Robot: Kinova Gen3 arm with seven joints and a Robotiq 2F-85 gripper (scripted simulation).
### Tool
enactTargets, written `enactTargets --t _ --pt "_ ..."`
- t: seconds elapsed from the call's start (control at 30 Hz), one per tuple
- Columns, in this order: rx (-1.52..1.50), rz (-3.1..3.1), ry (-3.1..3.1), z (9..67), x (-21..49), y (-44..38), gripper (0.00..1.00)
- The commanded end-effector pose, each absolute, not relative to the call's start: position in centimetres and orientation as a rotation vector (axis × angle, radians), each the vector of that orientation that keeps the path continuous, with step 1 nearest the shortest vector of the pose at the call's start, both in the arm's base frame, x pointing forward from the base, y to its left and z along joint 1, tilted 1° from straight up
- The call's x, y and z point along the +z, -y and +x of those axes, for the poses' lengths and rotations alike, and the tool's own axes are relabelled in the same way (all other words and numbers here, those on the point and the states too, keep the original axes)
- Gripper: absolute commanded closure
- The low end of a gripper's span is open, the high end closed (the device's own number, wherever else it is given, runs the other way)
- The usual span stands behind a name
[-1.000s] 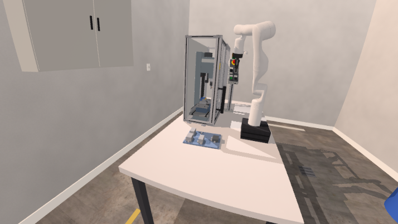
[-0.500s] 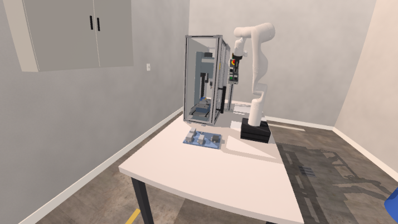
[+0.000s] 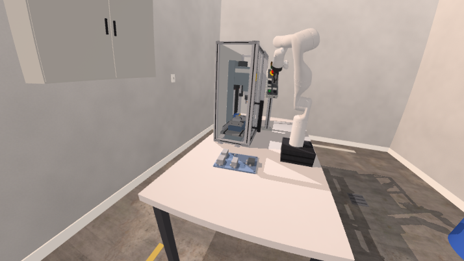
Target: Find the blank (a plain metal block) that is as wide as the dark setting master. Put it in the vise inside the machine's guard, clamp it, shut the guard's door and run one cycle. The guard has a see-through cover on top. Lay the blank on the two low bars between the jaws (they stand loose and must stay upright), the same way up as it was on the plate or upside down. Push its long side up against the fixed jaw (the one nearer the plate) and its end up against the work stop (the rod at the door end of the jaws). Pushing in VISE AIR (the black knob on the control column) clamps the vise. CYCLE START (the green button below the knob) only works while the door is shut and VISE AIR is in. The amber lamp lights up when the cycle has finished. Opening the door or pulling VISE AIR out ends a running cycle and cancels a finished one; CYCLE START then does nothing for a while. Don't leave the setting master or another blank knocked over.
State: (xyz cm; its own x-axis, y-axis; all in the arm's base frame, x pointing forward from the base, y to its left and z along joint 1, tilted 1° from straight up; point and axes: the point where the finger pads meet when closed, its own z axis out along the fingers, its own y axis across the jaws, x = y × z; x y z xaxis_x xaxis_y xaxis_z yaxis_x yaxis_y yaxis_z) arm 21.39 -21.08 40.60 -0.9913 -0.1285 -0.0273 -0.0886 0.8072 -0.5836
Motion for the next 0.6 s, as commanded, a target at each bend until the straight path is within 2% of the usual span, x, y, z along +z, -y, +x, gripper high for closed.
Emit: enactTargets --t 0.0,0.27,0.43,0.57 --pt "-1.004 -0.189 -2.887 21.7 40.4 22.2 0.9" --pt "-1.004 -0.189 -2.887 21.7 40.4 22.2 0.9" --pt "-1.313 -0.244 -2.731 22.3 40.4 26.7 0.9" --pt "-1.313 -0.244 -2.731 22.3 40.4 26.7 0.9"
